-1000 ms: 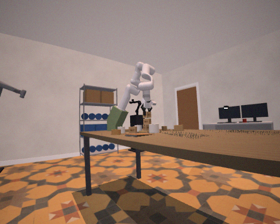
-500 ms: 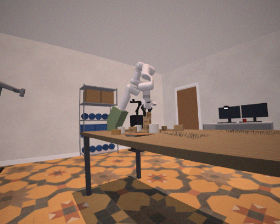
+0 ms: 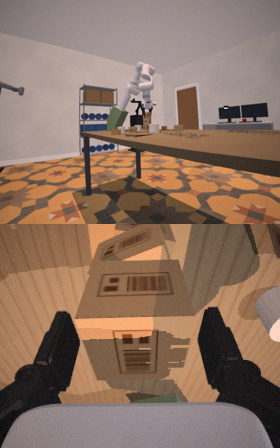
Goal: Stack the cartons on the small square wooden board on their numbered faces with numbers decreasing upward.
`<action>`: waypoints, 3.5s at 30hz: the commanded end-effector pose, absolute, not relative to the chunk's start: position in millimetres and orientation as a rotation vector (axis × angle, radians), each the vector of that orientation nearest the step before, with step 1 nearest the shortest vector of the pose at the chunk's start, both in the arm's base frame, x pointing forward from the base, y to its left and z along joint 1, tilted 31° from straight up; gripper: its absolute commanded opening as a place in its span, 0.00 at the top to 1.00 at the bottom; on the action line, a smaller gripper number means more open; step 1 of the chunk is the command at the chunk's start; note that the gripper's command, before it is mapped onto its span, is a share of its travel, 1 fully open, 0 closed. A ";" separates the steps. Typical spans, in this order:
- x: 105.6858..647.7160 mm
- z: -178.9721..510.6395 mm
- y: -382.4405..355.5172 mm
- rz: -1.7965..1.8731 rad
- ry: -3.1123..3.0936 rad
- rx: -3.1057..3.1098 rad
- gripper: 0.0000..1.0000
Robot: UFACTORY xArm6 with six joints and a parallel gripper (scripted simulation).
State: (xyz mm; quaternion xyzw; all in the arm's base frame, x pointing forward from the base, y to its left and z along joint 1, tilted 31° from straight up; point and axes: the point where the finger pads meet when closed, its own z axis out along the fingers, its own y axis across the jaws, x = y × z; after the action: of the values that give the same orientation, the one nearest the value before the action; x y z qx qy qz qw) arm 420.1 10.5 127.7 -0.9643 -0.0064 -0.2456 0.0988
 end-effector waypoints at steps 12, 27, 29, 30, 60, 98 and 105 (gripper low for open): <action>420.7 128.7 10.3 -0.730 -0.019 -2.852 0.00; 389.5 182.2 -3.1 -0.732 -0.021 -2.848 0.00; 389.2 182.8 -3.2 -0.732 -0.021 -2.849 0.00; 389.2 182.8 -3.2 -0.732 -0.021 -2.849 0.00; 389.2 182.8 -3.2 -0.732 -0.021 -2.849 0.00; 389.2 182.8 -3.3 -0.732 -0.021 -2.849 0.00; 395.3 182.9 -21.3 -0.739 -0.113 -2.864 0.00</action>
State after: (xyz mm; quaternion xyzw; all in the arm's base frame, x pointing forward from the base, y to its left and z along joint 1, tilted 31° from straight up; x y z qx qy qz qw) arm 391.2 -10.4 181.9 -0.9643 -0.0192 -0.2465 0.0953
